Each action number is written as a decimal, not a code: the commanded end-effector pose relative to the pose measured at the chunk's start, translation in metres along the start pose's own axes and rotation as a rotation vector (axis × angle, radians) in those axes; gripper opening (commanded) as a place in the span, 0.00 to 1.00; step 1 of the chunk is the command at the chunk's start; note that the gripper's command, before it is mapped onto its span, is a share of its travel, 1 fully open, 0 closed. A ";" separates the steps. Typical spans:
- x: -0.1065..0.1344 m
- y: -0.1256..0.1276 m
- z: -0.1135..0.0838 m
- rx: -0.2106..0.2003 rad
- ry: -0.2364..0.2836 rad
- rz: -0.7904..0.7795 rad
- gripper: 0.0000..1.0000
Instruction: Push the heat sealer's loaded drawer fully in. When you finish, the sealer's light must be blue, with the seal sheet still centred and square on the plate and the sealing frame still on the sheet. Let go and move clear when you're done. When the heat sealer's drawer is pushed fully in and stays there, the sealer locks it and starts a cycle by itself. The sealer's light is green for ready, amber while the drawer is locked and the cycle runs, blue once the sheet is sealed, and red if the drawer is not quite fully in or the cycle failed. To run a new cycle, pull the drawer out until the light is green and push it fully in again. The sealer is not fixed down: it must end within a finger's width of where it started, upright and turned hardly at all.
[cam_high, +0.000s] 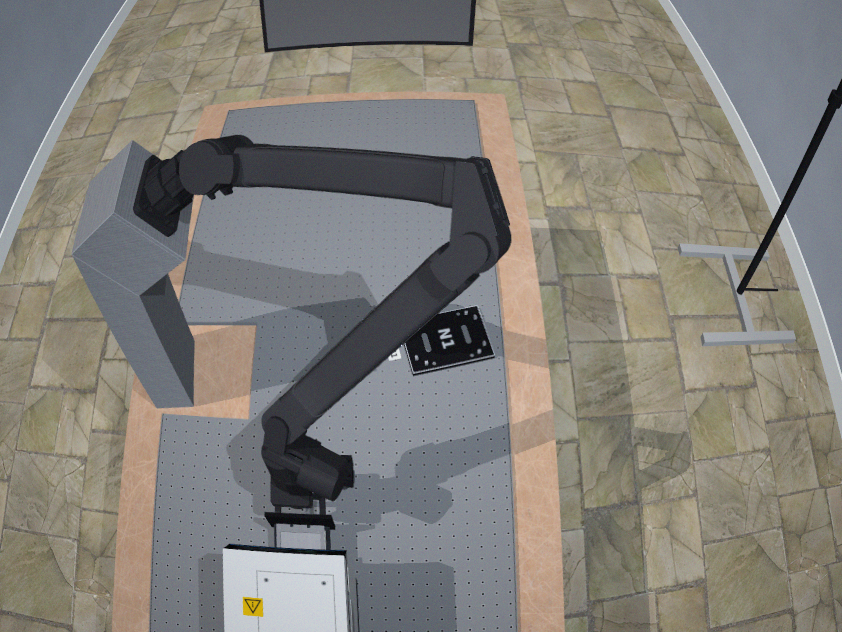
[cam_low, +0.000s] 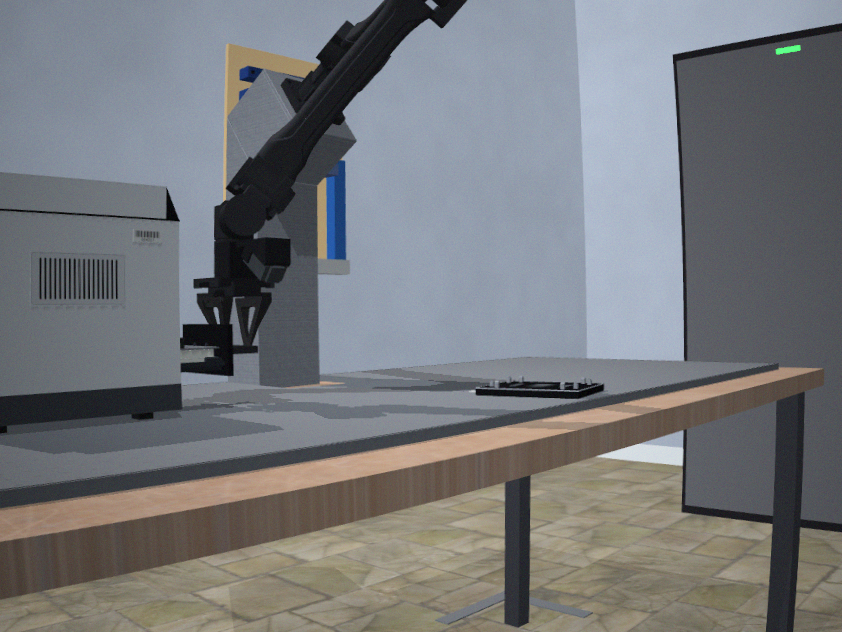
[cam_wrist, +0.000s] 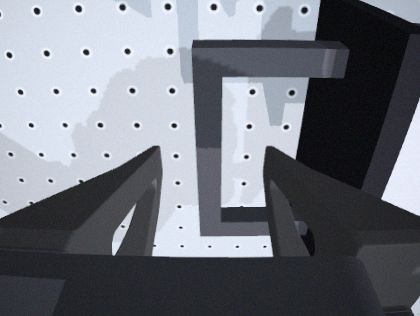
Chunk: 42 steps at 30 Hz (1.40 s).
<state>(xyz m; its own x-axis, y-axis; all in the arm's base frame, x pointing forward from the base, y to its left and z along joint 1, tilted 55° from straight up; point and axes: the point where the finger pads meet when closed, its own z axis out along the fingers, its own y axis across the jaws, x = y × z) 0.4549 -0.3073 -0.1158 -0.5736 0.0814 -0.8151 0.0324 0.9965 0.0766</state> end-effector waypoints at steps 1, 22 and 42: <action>0.002 0.008 -0.012 -0.009 0.010 -0.012 0.45; -0.001 0.016 -0.035 -0.024 0.010 -0.023 0.45; 0.001 0.018 -0.053 0.020 0.003 -0.009 0.30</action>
<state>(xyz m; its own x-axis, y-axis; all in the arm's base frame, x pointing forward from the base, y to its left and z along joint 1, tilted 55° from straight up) 0.4131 -0.3082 -0.0841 -0.5758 0.0722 -0.8144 0.0392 0.9974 0.0607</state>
